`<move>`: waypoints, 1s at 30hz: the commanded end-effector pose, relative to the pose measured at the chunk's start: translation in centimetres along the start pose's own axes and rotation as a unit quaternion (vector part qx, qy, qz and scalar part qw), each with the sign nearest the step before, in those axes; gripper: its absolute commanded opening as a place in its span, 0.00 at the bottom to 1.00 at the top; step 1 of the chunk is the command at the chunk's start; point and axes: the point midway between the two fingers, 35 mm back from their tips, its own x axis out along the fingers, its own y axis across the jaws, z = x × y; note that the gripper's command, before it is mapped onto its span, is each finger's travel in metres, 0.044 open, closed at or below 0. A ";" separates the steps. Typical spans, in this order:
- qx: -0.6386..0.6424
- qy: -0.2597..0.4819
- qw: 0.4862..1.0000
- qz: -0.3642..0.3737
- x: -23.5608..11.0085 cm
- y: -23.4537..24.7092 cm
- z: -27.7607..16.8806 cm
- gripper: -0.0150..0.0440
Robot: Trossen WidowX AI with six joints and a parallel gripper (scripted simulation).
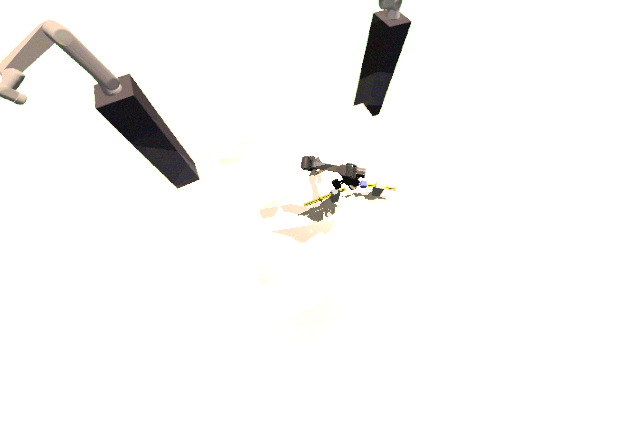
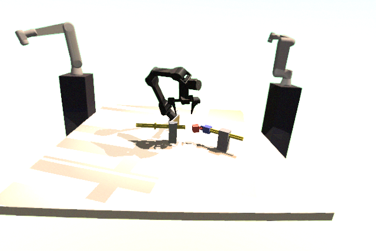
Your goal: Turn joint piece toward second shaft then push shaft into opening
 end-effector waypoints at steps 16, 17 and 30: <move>0.293 0.009 0.956 0.008 0.8 -0.3 -0.1 1.00; 0.308 0.010 0.951 0.009 0.8 -0.3 -0.1 1.00; 0.491 0.018 0.871 0.010 1.4 -0.3 -0.1 1.00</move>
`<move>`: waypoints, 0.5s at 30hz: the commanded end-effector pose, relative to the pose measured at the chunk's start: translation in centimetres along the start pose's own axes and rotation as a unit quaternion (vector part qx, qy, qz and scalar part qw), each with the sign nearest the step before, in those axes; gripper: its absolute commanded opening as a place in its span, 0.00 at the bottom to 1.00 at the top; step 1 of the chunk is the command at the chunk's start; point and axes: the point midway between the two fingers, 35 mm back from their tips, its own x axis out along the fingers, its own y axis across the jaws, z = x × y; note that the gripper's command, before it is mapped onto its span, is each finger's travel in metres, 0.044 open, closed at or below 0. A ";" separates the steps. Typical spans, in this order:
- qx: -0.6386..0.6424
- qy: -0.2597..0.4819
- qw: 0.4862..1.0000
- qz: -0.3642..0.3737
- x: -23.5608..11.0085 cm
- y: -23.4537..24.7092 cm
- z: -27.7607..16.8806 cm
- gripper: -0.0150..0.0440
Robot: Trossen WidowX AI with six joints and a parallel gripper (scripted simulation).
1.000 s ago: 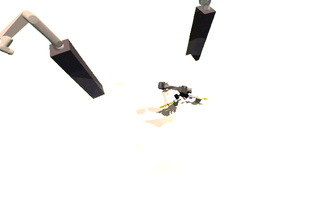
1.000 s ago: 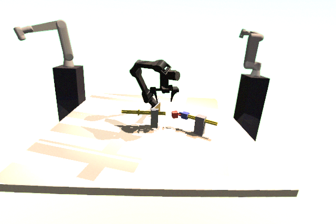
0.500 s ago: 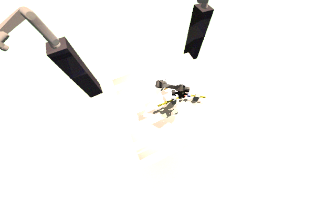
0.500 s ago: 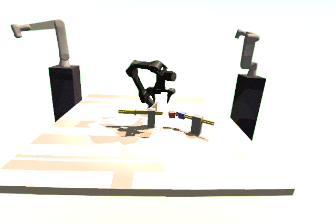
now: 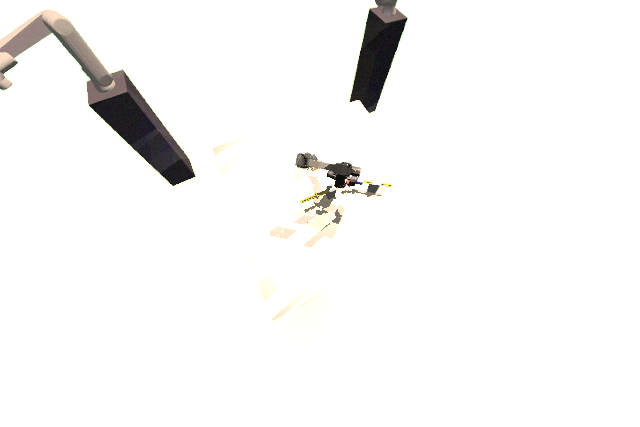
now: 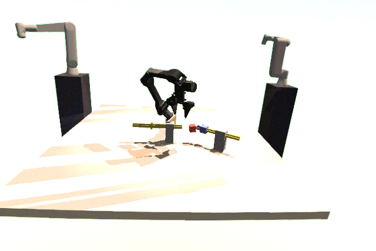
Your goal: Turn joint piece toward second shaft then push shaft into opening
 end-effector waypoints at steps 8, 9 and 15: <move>0.174 0.009 0.985 -0.001 0.5 -0.2 0.1 1.00; 0.189 0.010 0.982 -0.001 0.5 -0.2 0.1 1.00; 0.279 0.013 0.960 -0.002 0.7 -0.2 0.1 1.00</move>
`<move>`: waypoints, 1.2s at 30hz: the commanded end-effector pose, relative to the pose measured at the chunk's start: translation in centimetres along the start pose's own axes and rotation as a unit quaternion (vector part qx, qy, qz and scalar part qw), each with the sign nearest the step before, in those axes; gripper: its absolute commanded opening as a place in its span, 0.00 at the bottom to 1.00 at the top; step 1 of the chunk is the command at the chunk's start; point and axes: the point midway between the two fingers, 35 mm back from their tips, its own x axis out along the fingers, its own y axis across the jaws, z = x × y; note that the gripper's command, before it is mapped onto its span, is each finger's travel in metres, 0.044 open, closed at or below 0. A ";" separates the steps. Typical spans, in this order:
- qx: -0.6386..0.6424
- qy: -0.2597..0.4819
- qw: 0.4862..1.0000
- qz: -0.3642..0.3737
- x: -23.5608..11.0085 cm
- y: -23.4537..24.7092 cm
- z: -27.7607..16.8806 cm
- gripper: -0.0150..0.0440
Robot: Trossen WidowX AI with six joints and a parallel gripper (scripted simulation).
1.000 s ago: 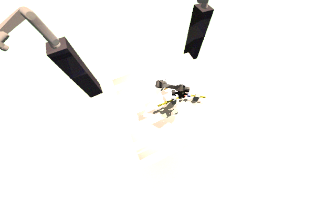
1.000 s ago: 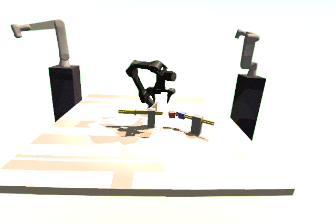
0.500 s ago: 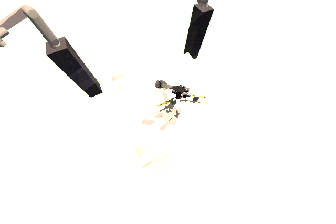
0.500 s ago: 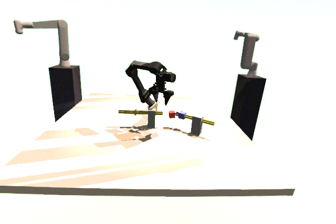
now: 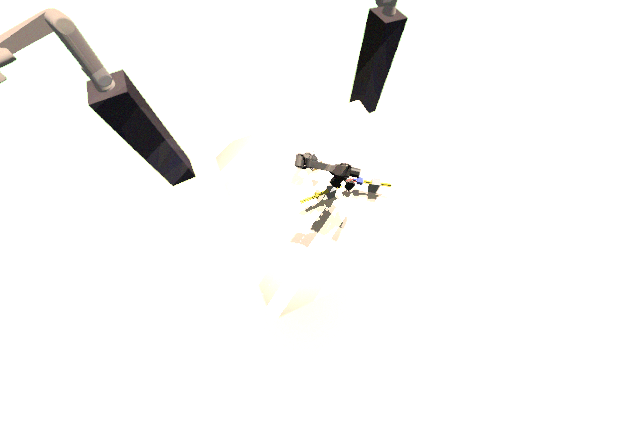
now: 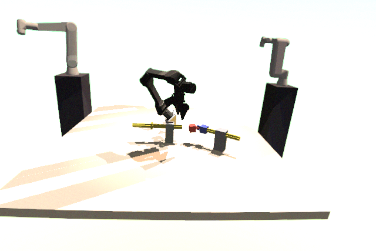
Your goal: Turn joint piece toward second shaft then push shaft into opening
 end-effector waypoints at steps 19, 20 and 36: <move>0.089 0.006 0.996 -0.002 4.2 0.1 0.4 1.00; 0.089 0.006 0.996 -0.002 4.6 0.1 0.4 1.00; 0.090 0.005 0.996 -0.002 8.3 0.3 -1.3 1.00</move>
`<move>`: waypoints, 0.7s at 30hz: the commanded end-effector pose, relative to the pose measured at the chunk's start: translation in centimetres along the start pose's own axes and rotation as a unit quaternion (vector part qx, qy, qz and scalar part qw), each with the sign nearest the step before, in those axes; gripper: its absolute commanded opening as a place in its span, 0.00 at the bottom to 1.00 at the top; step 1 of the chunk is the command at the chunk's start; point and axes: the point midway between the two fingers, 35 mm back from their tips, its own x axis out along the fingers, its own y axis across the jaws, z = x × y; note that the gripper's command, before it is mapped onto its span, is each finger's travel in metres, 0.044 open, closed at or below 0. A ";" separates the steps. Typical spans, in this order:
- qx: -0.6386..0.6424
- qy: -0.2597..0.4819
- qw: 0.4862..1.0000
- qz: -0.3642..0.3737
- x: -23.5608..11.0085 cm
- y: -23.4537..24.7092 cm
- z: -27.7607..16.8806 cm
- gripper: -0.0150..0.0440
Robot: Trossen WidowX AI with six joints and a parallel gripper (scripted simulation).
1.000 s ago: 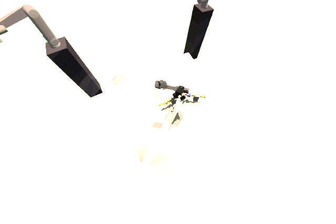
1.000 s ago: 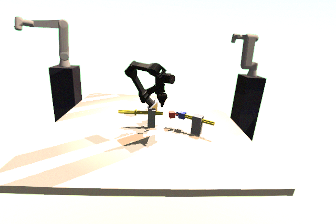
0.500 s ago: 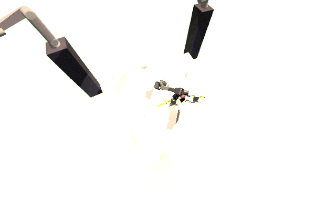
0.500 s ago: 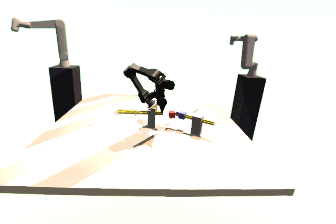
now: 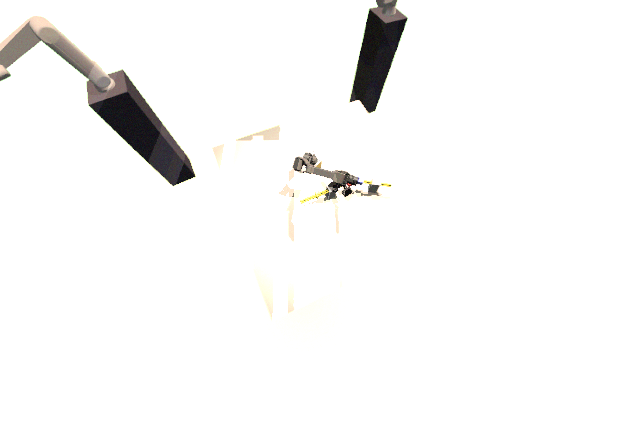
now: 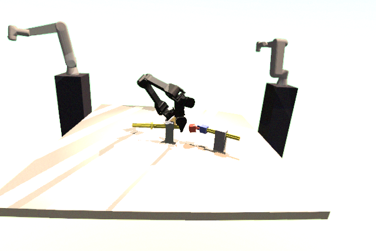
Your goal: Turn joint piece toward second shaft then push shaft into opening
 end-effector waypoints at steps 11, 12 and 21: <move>-0.002 -0.001 1.000 -0.001 1.0 -0.3 -6.1 1.00; -0.002 -0.001 1.000 -0.001 1.0 -0.3 -6.1 1.00; -0.002 -0.001 1.000 -0.001 2.1 -0.2 -6.2 1.00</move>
